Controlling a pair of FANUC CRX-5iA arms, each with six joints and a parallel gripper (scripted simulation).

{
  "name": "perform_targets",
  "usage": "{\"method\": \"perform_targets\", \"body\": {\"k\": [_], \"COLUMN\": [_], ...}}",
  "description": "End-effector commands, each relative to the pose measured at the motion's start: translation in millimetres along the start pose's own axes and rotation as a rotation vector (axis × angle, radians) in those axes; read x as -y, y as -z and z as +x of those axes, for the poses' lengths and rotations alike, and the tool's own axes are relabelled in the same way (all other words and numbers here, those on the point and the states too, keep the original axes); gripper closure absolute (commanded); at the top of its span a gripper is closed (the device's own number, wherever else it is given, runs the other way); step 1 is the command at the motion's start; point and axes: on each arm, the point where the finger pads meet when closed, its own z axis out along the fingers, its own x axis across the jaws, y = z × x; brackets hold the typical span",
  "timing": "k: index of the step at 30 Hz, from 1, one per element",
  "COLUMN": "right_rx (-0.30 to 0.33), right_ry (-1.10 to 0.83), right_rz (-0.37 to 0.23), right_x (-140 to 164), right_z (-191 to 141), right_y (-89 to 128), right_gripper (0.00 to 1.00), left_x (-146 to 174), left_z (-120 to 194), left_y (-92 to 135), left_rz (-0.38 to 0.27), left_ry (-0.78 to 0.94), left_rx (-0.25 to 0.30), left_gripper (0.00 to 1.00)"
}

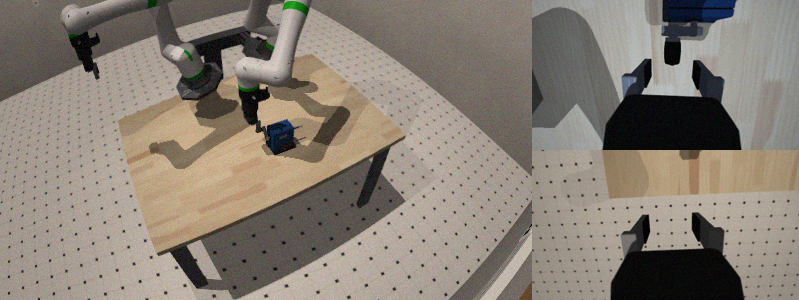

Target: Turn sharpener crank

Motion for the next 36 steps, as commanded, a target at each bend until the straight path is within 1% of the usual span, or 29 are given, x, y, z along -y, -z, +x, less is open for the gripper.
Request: {"method": "perform_targets", "body": {"k": [1, 36], "right_rx": [0.0, 0.0], "right_ry": [0.0, 0.0], "right_rz": [-0.002, -0.002], "right_x": [-0.2, -0.2], "right_z": [-0.3, -0.3], "right_y": [1.0, 1.0], "right_gripper": [0.0, 0.0], "left_x": [-0.5, -0.5], "left_z": [0.5, 0.4], "left_y": [-0.3, -6.0], "left_rz": [-0.001, -0.001], "left_ry": [0.0, 0.0], "left_rx": [-0.001, -0.001], "left_gripper": [0.03, 0.03]}}
